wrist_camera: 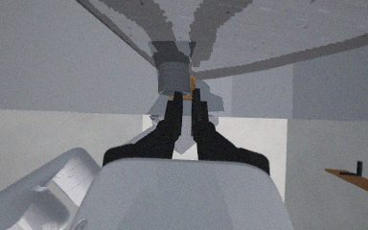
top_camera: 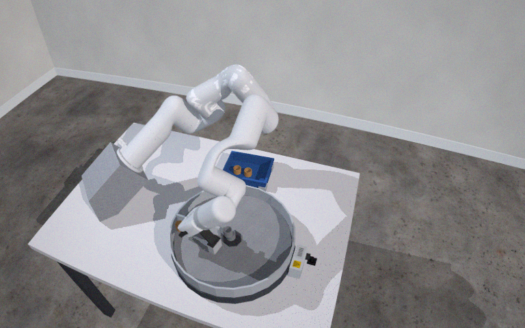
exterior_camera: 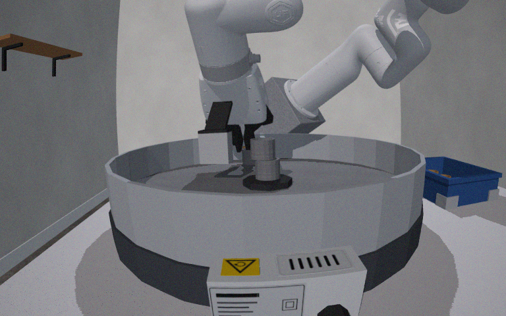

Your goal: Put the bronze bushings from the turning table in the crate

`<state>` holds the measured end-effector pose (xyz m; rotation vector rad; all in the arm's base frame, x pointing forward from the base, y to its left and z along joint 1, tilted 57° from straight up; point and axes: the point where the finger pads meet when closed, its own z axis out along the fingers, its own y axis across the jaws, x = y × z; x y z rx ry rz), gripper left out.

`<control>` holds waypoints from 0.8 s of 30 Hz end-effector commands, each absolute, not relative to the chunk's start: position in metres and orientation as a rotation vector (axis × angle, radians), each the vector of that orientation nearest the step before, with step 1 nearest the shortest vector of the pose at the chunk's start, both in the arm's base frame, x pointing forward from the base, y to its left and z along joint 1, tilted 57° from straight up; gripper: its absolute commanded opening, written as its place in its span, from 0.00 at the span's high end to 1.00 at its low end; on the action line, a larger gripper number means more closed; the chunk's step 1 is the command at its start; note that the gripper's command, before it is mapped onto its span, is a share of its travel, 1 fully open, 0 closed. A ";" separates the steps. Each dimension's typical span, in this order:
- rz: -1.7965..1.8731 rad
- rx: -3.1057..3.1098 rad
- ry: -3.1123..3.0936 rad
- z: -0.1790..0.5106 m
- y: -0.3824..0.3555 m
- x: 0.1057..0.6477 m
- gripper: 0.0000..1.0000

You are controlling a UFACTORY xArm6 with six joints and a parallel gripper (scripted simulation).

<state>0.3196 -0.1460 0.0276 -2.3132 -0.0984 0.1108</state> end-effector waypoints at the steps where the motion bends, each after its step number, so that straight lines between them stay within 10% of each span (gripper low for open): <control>1: 0.108 -2.315 -0.097 0.028 -0.147 0.321 0.89; 24: 0.108 -2.315 -0.097 0.028 -0.147 0.321 1.00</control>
